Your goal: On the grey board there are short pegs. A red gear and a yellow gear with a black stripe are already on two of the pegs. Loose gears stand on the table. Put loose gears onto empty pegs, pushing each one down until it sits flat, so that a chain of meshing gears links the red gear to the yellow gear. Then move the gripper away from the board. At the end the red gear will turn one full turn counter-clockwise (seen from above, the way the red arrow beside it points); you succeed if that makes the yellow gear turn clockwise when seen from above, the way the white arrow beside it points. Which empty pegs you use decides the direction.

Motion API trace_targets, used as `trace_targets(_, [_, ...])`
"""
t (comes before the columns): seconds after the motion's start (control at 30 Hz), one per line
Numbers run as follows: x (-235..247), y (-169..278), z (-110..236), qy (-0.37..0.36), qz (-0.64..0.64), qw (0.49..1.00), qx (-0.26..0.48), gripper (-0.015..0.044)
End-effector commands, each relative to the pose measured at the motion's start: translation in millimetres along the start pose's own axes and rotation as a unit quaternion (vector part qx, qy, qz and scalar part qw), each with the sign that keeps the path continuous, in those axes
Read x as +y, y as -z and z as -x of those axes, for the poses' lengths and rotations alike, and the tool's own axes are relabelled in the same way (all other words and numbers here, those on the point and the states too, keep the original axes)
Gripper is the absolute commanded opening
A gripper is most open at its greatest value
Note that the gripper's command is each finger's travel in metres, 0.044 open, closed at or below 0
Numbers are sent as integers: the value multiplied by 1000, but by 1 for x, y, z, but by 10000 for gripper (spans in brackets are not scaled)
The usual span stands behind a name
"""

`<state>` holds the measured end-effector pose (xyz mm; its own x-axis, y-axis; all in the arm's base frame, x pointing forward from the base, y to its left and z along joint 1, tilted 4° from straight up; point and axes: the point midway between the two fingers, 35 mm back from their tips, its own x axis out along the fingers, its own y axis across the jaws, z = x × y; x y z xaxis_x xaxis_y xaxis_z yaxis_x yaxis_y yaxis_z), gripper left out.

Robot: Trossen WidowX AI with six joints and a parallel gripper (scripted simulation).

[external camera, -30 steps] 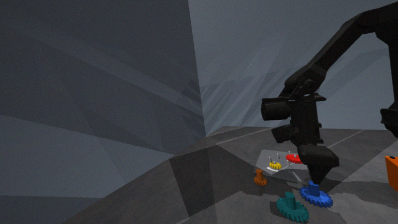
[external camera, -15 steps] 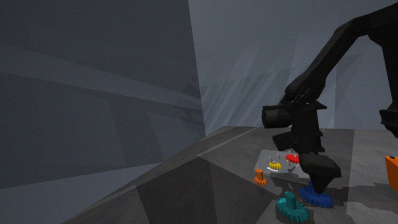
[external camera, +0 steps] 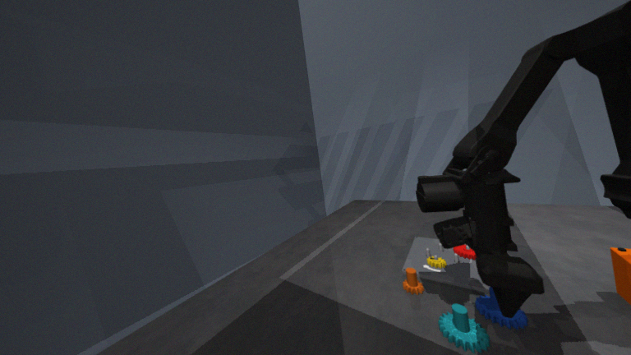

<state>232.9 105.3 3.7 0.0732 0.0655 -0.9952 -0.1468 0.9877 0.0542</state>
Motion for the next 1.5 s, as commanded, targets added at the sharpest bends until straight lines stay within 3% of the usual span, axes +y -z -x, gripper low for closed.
trace_targets(0.0, [1, 1, -1, -2, -3, 1000, 2, 387])
trace_targets(0.43, [1, 1, -1, -2, -3, 1000, 2, 46])
trace_targets(0.67, [1, 1, -1, -2, -3, 1000, 2, 0])
trace_targets(1.47, [3, -13, 49, -2, -3, 1000, 1, 0])
